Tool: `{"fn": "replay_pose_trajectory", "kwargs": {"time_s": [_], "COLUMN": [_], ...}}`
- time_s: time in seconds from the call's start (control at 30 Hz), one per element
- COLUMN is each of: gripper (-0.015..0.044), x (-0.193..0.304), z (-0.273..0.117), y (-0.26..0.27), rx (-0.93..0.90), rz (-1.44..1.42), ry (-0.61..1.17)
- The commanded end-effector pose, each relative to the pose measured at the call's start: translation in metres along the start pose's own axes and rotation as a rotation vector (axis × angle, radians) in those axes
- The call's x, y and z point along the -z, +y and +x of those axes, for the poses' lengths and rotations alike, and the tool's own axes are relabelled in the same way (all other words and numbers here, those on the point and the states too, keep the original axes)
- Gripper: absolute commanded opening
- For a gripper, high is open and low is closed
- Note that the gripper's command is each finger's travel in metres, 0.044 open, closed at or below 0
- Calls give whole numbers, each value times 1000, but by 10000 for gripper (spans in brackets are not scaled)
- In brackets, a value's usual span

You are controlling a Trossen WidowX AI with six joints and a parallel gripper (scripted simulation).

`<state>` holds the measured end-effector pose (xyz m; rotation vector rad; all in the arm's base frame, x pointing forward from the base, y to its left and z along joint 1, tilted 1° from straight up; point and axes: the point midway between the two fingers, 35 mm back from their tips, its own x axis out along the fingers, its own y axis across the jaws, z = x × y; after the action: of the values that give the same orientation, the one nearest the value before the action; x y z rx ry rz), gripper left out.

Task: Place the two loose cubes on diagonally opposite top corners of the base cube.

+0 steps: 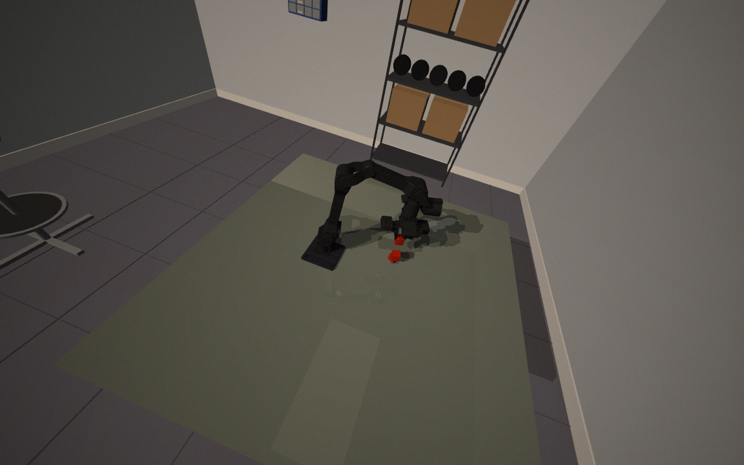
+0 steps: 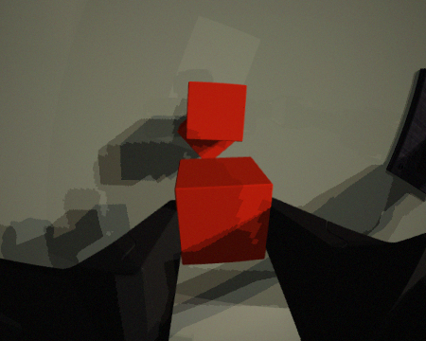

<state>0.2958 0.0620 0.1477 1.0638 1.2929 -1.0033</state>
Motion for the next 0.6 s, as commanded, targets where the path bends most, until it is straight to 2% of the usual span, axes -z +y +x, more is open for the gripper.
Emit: {"fn": "replay_pose_trajectory", "kwargs": {"time_s": [0.0, 0.57], "gripper": [105, 105], "x": [4, 3], "z": [1, 32], "y": [0, -1], "rx": [1, 2], "rz": [51, 78], "ry": [-2, 14]}}
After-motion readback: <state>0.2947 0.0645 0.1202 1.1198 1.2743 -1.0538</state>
